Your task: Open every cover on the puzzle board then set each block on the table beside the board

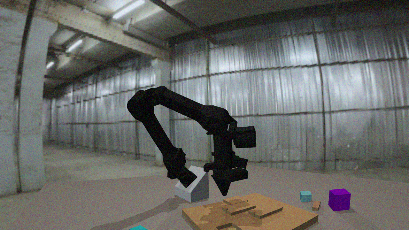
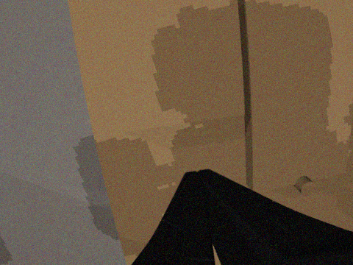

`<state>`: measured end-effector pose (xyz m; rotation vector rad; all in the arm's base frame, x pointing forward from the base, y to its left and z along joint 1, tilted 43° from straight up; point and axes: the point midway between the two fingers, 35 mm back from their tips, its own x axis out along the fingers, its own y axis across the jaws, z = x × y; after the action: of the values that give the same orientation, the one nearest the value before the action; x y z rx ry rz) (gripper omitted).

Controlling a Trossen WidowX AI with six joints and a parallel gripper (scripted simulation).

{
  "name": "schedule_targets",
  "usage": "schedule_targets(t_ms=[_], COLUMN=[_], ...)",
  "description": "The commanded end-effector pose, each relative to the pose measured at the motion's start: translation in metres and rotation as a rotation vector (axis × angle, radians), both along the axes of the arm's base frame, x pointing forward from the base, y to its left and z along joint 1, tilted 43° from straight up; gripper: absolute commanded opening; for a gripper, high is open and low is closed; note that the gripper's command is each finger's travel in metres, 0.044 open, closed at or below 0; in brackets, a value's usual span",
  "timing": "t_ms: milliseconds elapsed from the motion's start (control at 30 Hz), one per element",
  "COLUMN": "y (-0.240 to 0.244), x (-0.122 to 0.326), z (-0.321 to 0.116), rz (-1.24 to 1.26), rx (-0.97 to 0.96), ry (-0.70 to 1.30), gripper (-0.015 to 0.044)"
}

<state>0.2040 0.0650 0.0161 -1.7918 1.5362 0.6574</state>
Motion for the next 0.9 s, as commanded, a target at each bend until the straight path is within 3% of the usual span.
schedule_targets(t_ms=[0,867], y=[-0.006,-0.024], x=[0.0,0.002], z=[-0.005,-0.023], rz=[0.001,0.0], rx=[-0.01,-0.013], ry=[0.007,0.006], gripper=[0.0,0.0])
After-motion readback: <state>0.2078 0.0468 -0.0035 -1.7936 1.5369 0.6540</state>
